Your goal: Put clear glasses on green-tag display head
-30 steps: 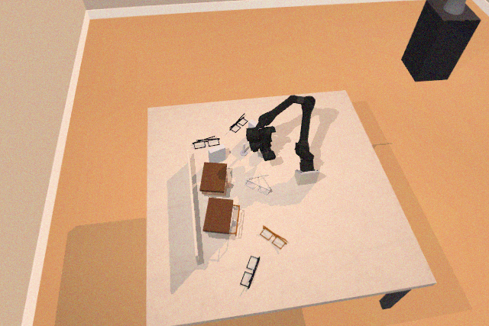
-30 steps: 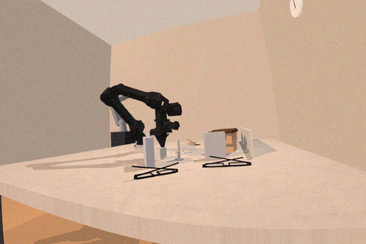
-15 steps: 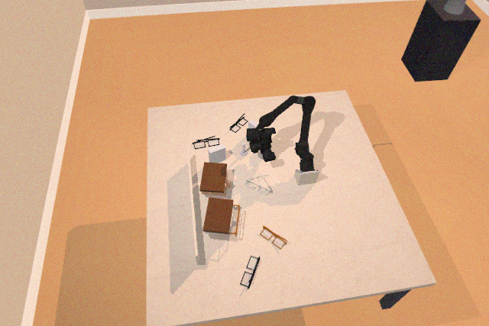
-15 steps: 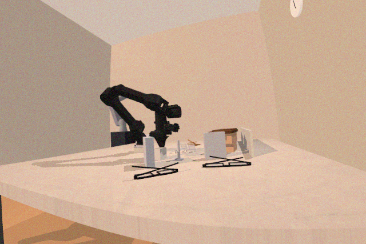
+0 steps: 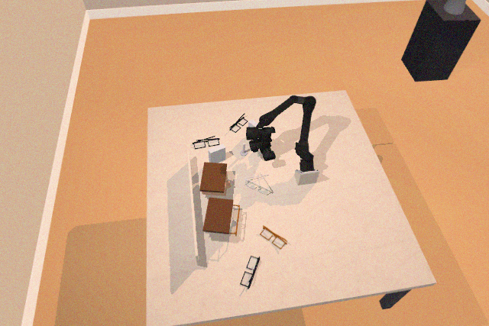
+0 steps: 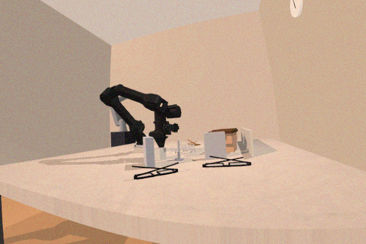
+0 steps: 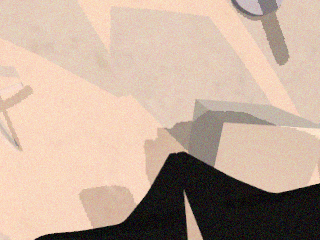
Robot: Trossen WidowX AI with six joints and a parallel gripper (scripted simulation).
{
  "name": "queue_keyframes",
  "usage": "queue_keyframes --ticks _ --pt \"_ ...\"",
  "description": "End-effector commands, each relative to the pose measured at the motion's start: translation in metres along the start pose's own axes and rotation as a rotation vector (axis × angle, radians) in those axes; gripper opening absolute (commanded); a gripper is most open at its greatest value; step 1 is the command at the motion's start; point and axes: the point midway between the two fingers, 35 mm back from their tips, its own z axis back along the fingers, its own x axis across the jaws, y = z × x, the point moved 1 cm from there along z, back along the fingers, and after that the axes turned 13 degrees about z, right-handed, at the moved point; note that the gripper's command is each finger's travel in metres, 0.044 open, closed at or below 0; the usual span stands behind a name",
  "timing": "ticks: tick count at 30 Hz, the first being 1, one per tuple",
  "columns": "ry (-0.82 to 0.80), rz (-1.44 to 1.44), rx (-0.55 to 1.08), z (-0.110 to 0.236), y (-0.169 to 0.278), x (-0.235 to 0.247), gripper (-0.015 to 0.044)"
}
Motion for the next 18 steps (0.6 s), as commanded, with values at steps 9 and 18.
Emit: queue_keyframes --ticks 9,18 --pt "0.005 -0.011 0.0 0.0 0.002 -0.013 0.0" --pt "0.005 -0.011 0.0 0.0 0.003 -0.02 0.0"
